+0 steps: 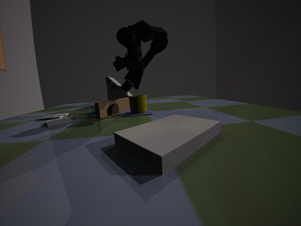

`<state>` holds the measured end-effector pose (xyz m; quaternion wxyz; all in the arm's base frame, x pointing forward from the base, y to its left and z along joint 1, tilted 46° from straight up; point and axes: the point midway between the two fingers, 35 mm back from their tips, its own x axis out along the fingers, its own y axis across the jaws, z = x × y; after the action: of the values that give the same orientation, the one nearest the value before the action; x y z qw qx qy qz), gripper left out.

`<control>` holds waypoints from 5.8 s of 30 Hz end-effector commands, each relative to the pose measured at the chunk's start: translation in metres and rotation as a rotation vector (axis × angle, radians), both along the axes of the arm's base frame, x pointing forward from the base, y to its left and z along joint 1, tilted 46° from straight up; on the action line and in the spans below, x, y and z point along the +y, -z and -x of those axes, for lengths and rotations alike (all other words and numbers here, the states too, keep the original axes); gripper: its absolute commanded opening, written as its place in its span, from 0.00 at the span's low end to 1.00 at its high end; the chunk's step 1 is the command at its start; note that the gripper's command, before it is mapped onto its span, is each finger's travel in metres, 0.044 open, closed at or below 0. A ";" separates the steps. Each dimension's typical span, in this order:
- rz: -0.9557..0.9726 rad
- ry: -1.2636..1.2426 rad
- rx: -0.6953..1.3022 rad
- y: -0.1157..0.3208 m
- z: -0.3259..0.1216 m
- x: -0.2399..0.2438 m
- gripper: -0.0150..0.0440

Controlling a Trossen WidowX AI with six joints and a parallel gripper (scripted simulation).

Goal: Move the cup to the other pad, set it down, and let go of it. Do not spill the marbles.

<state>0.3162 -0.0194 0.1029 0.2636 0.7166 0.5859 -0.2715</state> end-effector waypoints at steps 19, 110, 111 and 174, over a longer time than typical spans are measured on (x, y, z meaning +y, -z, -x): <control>-0.006 0.005 0.005 0.024 -0.007 0.024 0.54; -0.011 0.007 0.009 -0.014 0.001 -0.015 0.25; -0.011 0.007 0.009 -0.014 0.001 -0.015 0.25; 0.001 0.005 0.011 0.090 0.099 -0.104 0.25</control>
<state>0.2231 -0.1185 0.0195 0.2604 0.7173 0.5846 -0.2756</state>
